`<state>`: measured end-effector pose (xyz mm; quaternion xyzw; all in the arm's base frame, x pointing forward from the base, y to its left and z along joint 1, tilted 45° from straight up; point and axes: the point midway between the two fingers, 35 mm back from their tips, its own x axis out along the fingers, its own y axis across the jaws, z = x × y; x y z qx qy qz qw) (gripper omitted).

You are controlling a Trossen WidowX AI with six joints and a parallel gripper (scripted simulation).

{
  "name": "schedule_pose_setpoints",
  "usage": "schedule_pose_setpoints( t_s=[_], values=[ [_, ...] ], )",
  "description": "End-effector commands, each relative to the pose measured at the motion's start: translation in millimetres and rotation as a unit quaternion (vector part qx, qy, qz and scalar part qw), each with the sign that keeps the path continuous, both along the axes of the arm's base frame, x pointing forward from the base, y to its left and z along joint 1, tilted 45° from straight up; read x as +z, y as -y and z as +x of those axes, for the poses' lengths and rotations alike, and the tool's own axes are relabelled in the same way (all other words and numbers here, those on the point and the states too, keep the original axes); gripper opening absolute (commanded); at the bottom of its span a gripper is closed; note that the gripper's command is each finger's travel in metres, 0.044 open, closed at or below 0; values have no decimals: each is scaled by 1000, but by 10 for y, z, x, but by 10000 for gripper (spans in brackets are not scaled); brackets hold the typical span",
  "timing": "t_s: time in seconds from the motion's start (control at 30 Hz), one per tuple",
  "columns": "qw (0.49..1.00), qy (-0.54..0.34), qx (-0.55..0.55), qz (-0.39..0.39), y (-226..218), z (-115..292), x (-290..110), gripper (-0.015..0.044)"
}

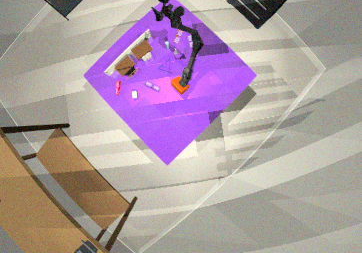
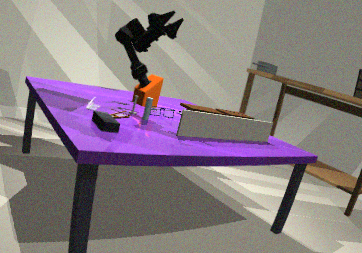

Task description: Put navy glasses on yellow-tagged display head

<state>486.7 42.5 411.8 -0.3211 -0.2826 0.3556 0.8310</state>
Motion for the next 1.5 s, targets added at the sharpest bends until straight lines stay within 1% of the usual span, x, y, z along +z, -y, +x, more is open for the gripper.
schedule_pose_setpoints(
  t_s=[0.0,0.03,0.23,0.3,0.37,0.43,0.53,0.6,0.8,0.97,1.17,1.33,1.47],
  values=[
    [1000,0,0,0,0,0,0,426],
    [1000,0,0,0,0,0,0,440],
    [1000,0,0,0,0,0,0,440],
    [999,-27,-14,18,26,83,-39,387],
    [991,-103,-57,64,103,300,-180,335],
    [971,-184,-108,107,194,507,-390,282],
    [922,-298,-191,155,337,727,-793,204],
    [884,-361,-243,174,420,795,-1067,151],
    [790,-467,-351,189,580,771,-1636,0],
    [704,-529,-438,178,723,606,-2055,0],
    [592,-578,-545,137,915,250,-2464,0],
    [496,-592,-631,78,1083,-145,-2668,0],
    [423,-585,-692,17,1218,-482,-2713,0]
  ],
)
